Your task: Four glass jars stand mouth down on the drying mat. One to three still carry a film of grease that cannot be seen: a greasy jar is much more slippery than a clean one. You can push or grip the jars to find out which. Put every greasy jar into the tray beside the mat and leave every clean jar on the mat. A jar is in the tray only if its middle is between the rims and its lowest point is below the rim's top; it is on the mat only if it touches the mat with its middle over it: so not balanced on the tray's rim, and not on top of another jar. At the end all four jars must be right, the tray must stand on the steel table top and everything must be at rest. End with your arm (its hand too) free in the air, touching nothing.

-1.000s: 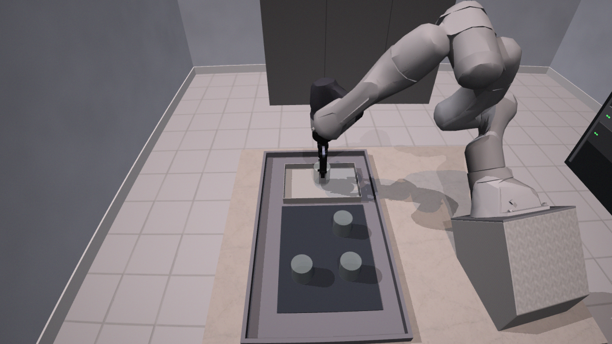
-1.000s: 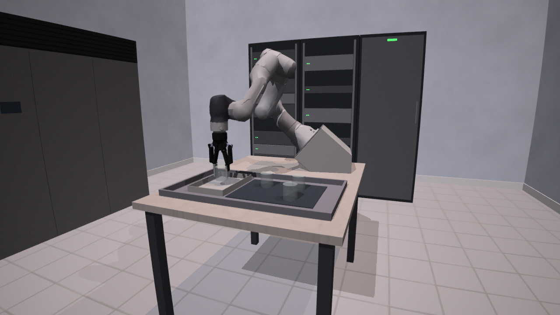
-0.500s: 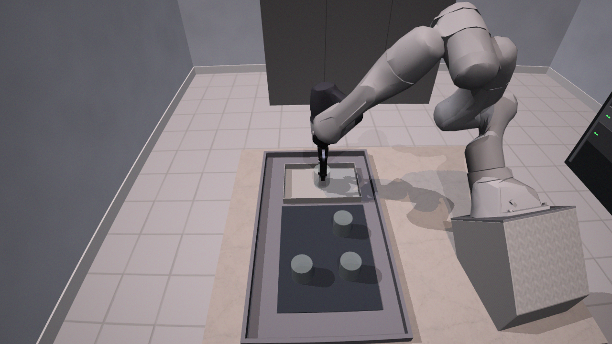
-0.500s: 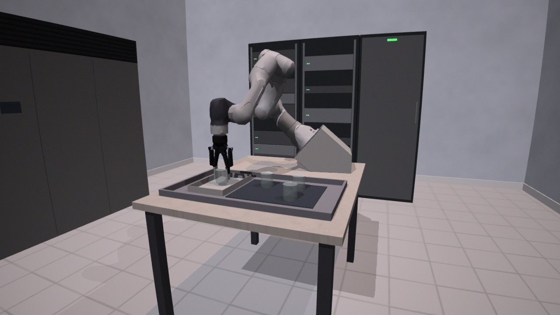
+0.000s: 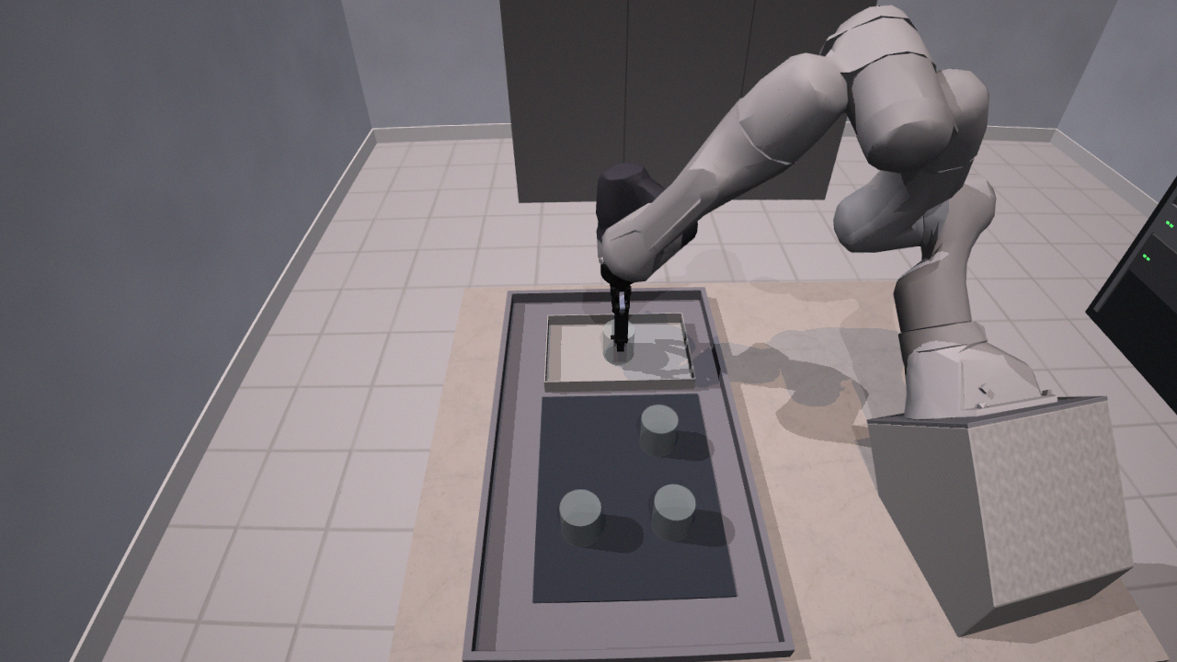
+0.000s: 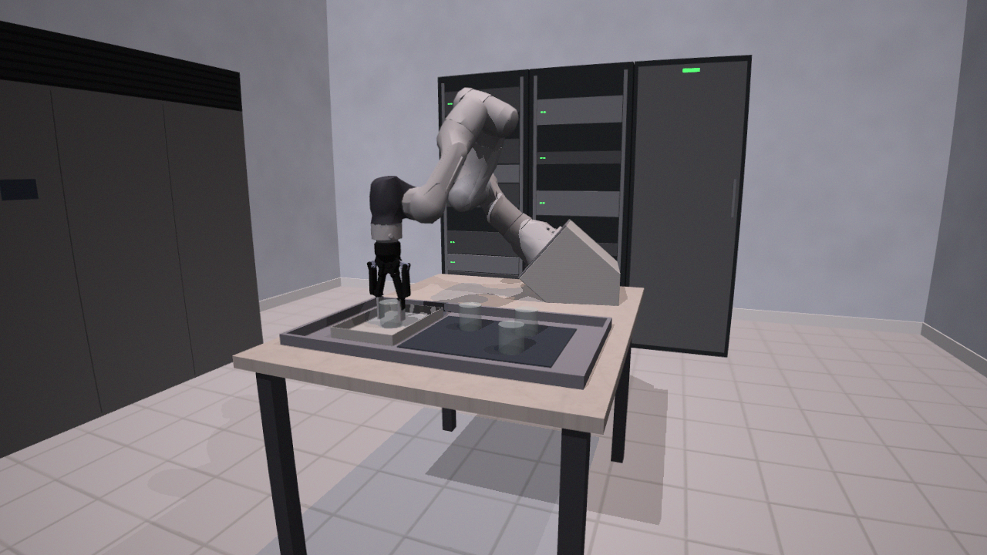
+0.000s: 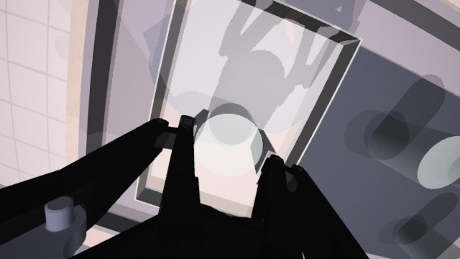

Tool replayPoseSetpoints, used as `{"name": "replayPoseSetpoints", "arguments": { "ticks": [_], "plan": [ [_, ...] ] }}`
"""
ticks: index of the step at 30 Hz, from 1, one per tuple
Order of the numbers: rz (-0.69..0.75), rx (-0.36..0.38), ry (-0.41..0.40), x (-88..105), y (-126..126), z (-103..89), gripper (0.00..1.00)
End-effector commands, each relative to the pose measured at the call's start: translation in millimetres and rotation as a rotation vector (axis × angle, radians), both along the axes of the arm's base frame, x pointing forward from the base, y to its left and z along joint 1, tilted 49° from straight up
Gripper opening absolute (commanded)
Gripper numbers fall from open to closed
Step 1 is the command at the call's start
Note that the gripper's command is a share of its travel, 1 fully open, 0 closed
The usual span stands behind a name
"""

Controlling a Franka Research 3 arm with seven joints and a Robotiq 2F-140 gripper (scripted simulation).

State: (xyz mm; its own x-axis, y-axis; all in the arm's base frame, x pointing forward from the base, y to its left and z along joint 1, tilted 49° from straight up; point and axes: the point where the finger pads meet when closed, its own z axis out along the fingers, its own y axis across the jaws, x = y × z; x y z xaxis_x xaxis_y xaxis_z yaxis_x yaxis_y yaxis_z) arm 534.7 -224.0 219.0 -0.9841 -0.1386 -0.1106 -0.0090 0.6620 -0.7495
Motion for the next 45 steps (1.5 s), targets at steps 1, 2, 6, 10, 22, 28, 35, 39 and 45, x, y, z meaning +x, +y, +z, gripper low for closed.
{"name": "replayPoseSetpoints", "arguments": {
  "ticks": [1,2,6,10,22,28,35,39,45],
  "plan": [
    [0.009,-0.002,-0.002,2.9,0.5,1.1,0.00],
    [0.009,-0.002,-0.002,2.9,0.5,1.1,1.00],
    [0.009,-0.002,-0.002,2.9,0.5,1.1,1.00],
    [0.009,-0.002,-0.002,2.9,0.5,1.1,1.00],
    [0.009,-0.002,-0.002,2.2,3.4,3.7,1.00],
    [0.009,-0.002,-0.002,-2.1,20.6,18.9,1.00],
    [0.009,-0.002,-0.002,-5.7,34.9,31.6,1.00],
    [0.009,-0.002,-0.002,-8.6,46.4,41.7,1.00],
    [0.009,-0.002,-0.002,-13.0,63.6,56.9,1.00]
  ]
}}
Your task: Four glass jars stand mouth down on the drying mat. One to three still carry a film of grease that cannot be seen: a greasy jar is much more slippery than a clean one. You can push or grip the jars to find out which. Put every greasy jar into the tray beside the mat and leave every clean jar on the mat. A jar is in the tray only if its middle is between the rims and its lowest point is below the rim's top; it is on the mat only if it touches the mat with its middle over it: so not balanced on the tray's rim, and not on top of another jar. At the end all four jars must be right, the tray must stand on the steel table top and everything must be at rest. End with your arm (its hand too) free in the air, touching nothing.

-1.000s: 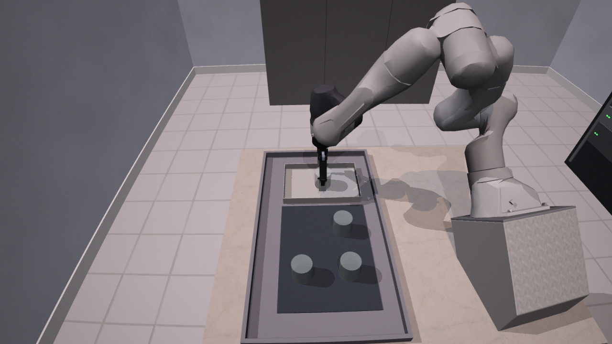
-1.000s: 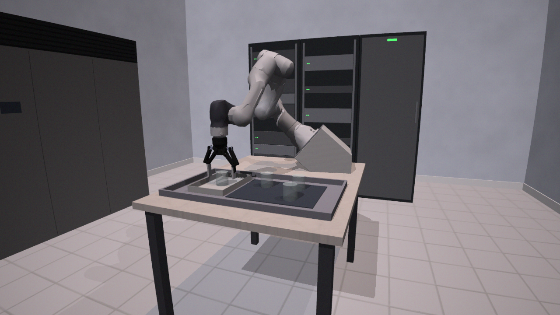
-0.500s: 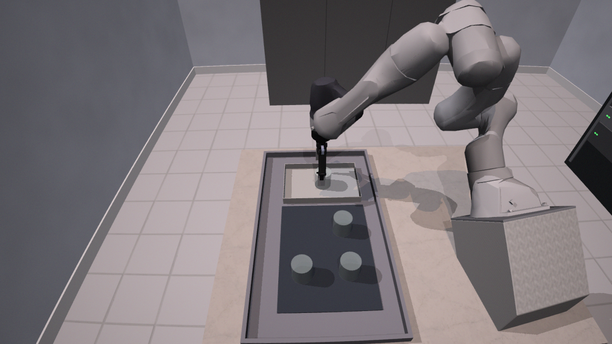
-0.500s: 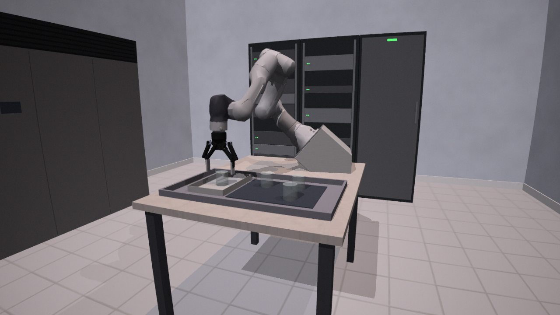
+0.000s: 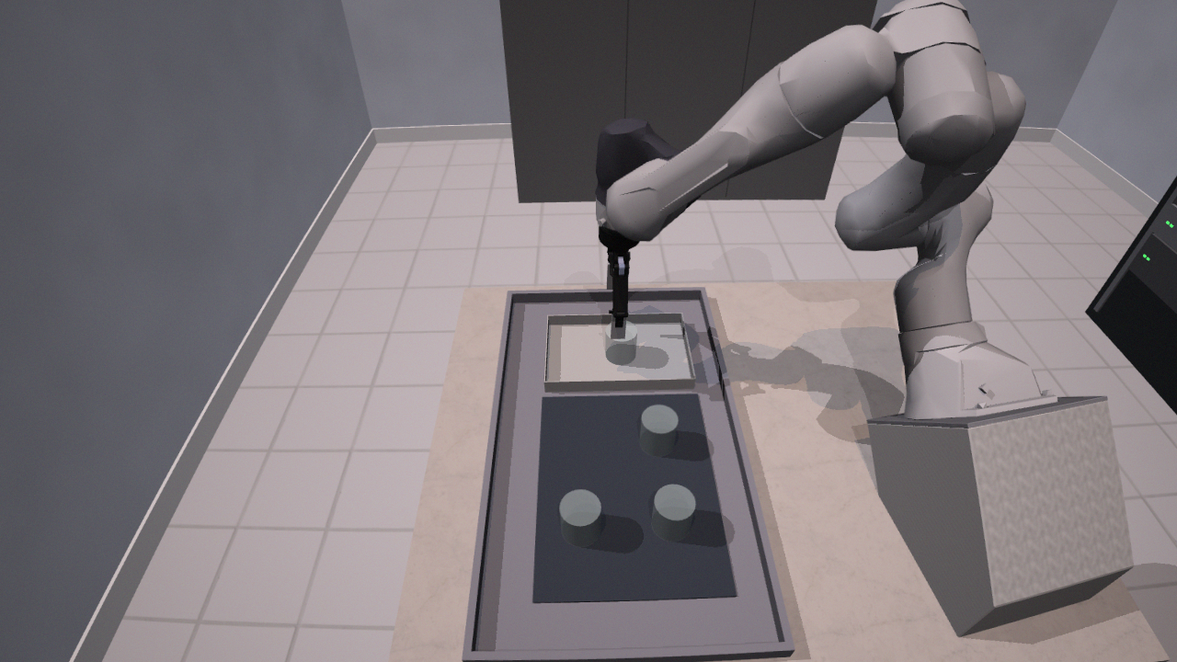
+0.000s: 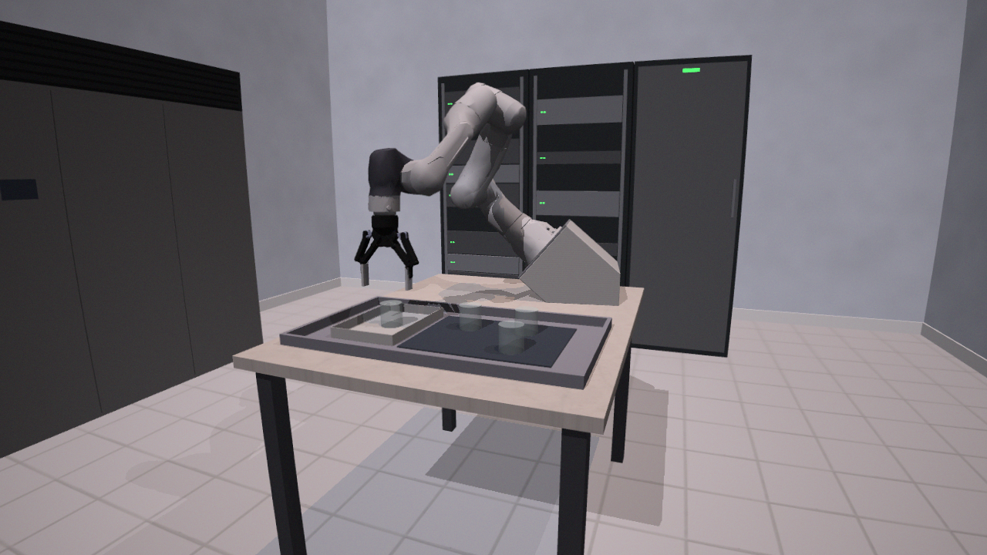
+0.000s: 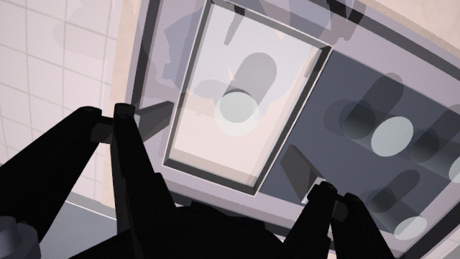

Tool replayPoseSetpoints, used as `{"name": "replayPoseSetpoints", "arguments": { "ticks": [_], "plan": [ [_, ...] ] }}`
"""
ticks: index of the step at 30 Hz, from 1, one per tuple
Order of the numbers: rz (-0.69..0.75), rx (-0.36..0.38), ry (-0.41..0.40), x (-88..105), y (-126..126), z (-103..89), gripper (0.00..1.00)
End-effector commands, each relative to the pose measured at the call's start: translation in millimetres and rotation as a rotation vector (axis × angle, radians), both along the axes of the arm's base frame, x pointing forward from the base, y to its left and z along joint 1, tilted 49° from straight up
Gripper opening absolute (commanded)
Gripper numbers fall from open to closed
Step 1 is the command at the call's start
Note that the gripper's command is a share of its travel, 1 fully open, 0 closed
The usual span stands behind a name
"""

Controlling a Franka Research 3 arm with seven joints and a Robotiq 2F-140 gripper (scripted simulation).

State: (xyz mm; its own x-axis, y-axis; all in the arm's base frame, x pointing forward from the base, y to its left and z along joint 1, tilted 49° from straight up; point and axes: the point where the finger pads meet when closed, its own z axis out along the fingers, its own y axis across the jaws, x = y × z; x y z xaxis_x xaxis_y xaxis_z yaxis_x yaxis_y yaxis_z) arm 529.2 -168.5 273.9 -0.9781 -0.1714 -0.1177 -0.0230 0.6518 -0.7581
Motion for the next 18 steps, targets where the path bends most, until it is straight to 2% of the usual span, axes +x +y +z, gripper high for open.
{"name": "replayPoseSetpoints", "arguments": {
  "ticks": [1,9,18],
  "plan": [
    [-0.023,0.011,0.007,-8.2,11.0,4.6,1.00],
    [-0.023,0.011,0.007,-12.6,28.2,19.8,1.00],
    [-0.023,0.011,0.007,-12.6,28.2,19.8,1.00]
  ]
}}
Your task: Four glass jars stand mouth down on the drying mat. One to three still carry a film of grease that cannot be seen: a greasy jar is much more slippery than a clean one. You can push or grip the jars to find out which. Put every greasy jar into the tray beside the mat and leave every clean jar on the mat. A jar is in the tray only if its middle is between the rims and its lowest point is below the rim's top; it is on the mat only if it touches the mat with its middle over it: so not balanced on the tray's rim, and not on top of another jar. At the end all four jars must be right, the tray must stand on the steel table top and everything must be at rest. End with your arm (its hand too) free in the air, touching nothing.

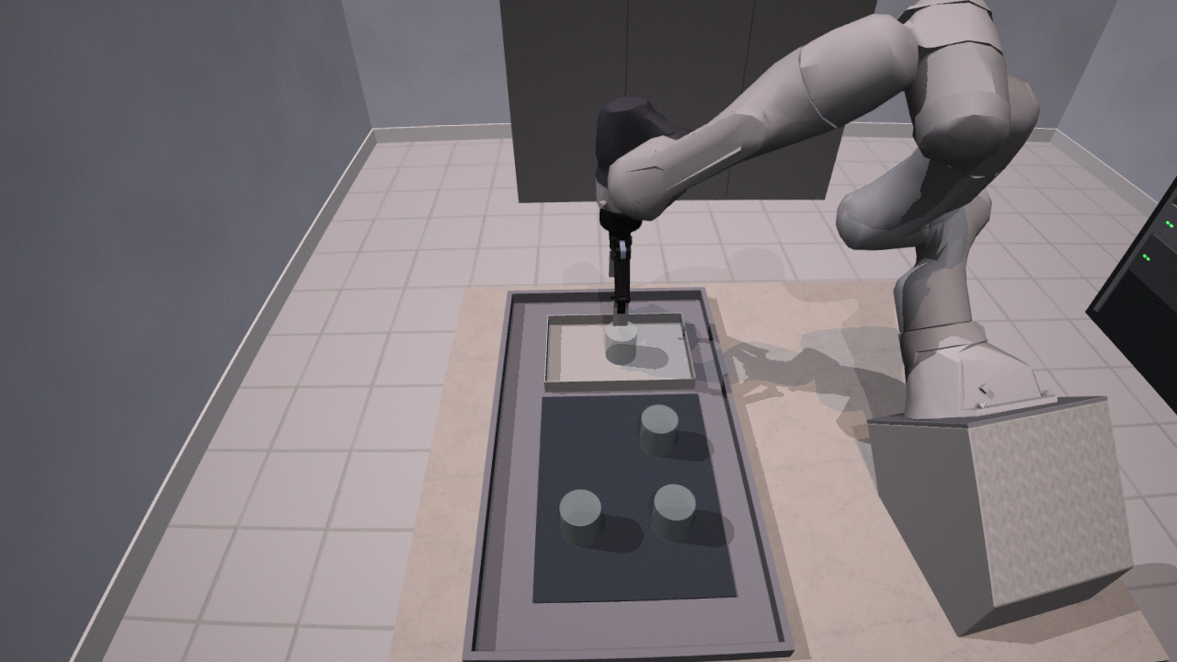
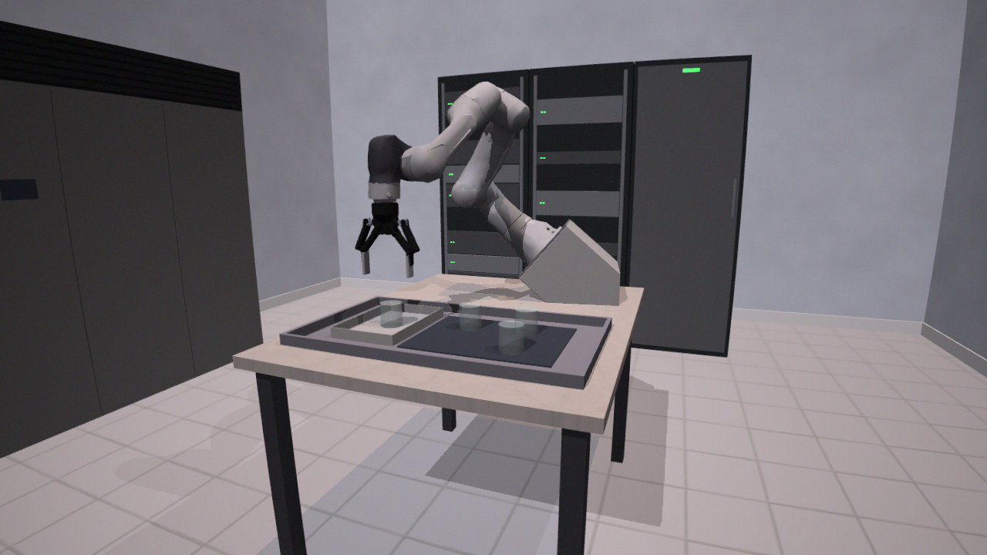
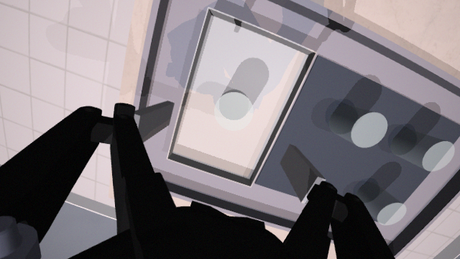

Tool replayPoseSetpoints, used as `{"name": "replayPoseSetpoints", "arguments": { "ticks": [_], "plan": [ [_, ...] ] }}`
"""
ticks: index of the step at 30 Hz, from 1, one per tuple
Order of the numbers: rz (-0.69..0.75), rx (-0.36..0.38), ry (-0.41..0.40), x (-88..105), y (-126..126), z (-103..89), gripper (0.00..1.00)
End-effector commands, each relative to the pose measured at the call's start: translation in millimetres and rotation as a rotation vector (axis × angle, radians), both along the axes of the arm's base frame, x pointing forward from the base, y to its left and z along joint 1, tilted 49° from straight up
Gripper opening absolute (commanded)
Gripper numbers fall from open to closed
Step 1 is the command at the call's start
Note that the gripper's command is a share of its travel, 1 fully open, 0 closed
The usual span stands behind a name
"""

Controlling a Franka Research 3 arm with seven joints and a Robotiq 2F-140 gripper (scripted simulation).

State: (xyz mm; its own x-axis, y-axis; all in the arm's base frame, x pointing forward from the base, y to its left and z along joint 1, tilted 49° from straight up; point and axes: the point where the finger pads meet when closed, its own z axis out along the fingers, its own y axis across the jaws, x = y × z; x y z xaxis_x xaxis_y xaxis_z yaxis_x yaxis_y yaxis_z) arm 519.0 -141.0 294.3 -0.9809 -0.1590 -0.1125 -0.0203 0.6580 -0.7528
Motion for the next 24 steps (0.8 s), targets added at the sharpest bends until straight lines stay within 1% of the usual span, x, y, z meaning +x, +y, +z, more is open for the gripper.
{"name": "replayPoseSetpoints", "arguments": {
  "ticks": [1,6,20,22,24],
  "plan": [
    [-0.011,0.003,0.000,-2.4,0.8,-0.6,1.00],
    [-0.011,0.003,0.000,-2.4,0.8,-0.6,1.00],
    [-0.011,0.003,0.000,-23.1,73.0,-88.2,1.00],
    [-0.011,0.003,0.000,-23.1,73.0,-88.2,1.00],
    [-0.011,0.003,0.000,-26.0,83.3,-100.7,1.00]
  ]
}}
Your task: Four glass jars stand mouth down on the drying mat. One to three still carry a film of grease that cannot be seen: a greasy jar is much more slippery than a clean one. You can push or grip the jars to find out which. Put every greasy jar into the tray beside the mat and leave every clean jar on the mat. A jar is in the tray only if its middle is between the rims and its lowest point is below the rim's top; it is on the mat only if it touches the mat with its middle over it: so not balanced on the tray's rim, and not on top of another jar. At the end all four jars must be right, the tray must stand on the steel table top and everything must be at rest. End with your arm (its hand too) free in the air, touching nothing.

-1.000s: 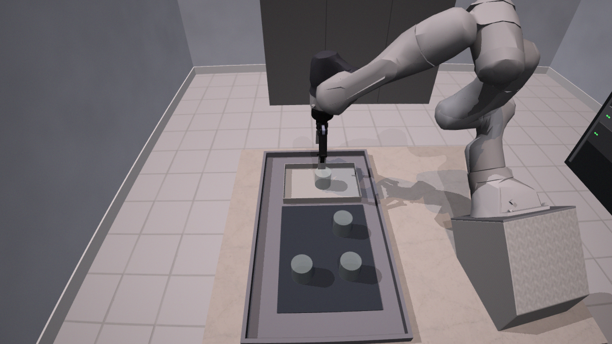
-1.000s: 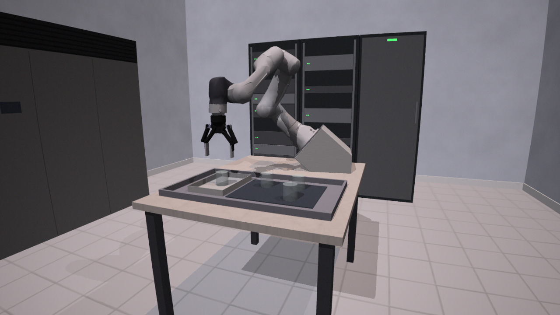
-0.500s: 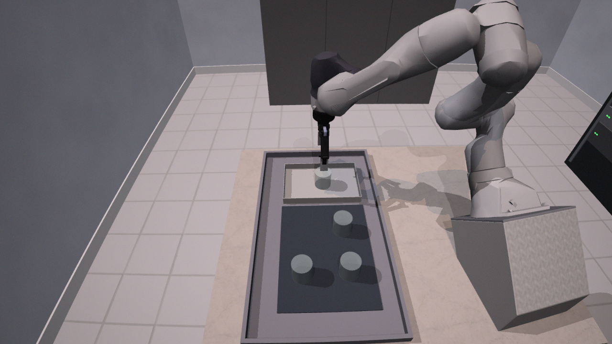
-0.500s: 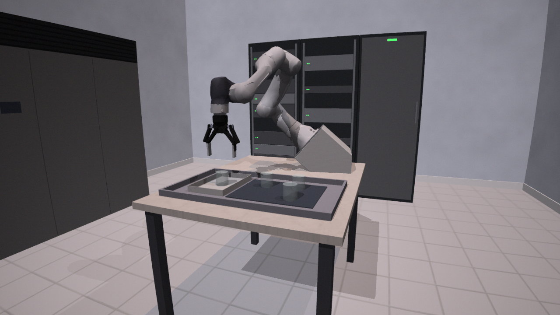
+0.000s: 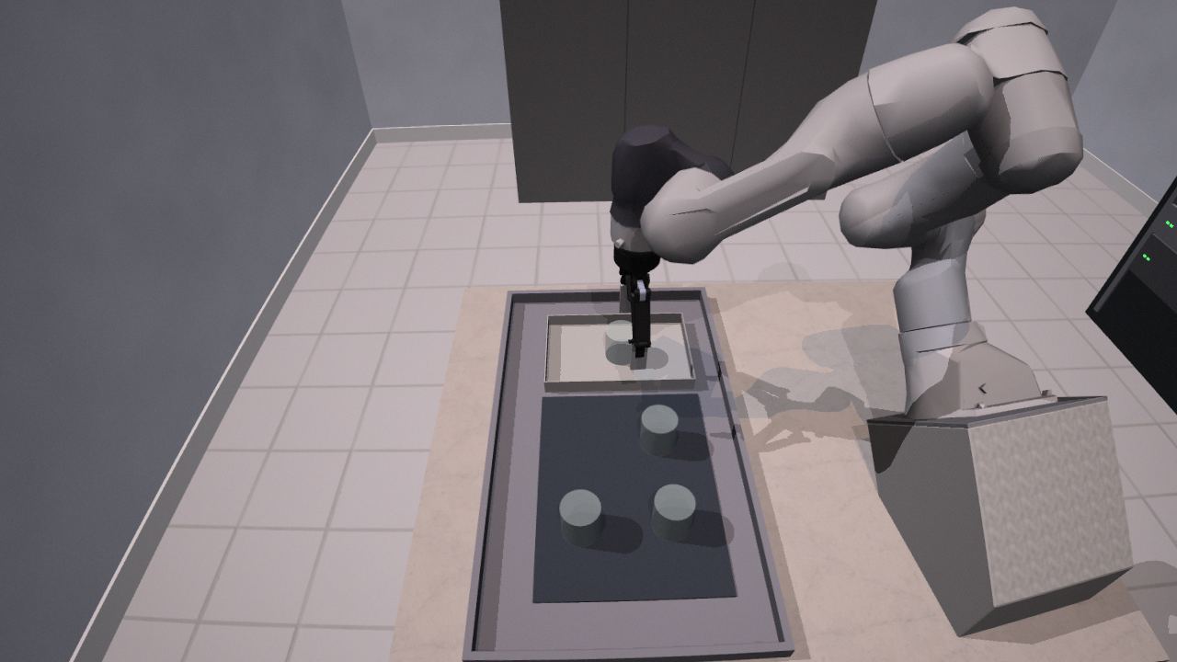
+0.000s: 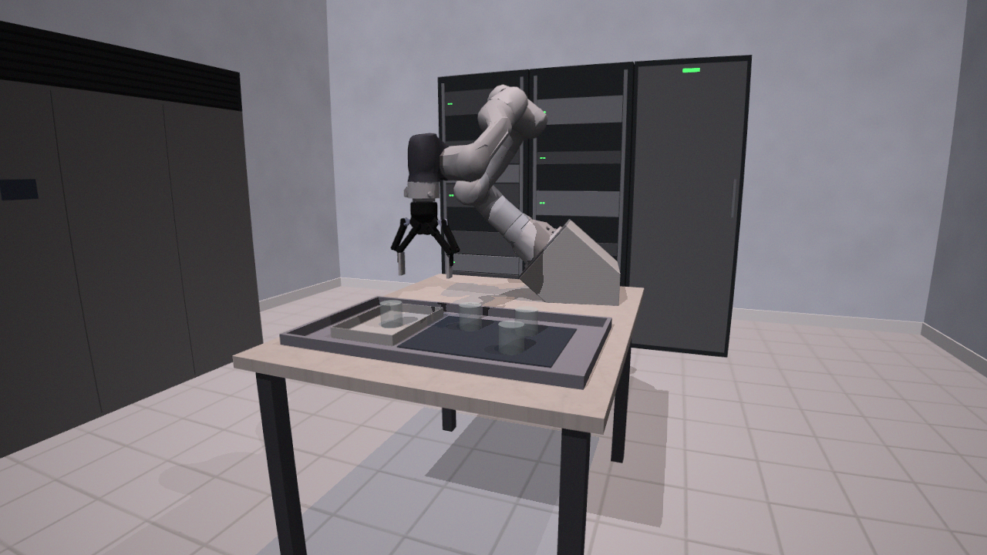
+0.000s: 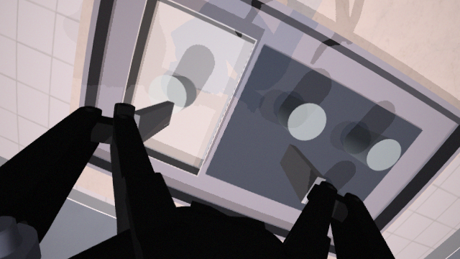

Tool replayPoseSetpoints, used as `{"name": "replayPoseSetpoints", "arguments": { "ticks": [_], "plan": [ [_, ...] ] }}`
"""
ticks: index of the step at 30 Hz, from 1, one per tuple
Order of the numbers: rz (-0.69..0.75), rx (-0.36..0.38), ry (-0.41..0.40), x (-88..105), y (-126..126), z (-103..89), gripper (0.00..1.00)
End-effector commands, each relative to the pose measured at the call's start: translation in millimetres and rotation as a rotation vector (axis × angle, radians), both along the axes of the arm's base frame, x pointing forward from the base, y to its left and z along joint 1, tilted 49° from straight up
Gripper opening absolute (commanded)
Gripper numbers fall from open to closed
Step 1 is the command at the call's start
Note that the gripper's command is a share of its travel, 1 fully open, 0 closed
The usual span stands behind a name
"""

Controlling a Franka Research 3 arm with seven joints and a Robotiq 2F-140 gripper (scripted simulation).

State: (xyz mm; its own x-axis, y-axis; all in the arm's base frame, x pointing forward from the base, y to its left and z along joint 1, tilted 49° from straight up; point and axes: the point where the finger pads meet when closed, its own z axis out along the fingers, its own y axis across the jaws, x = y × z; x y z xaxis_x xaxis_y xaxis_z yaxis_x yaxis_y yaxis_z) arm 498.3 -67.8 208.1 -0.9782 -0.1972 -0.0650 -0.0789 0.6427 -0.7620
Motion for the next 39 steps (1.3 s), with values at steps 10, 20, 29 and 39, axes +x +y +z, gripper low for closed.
{"name": "replayPoseSetpoints", "arguments": {
  "ticks": [10,20,29,39],
  "plan": [
    [-0.049,0.020,-0.045,-20.1,61.7,-77.1,1.00],
    [-0.049,0.020,-0.045,-31.9,103.0,-127.2,1.00],
    [-0.049,0.020,-0.045,-45.2,149.5,-183.5,1.00],
    [-0.049,0.020,-0.045,-54.0,180.4,-221.0,1.00]
  ]
}}
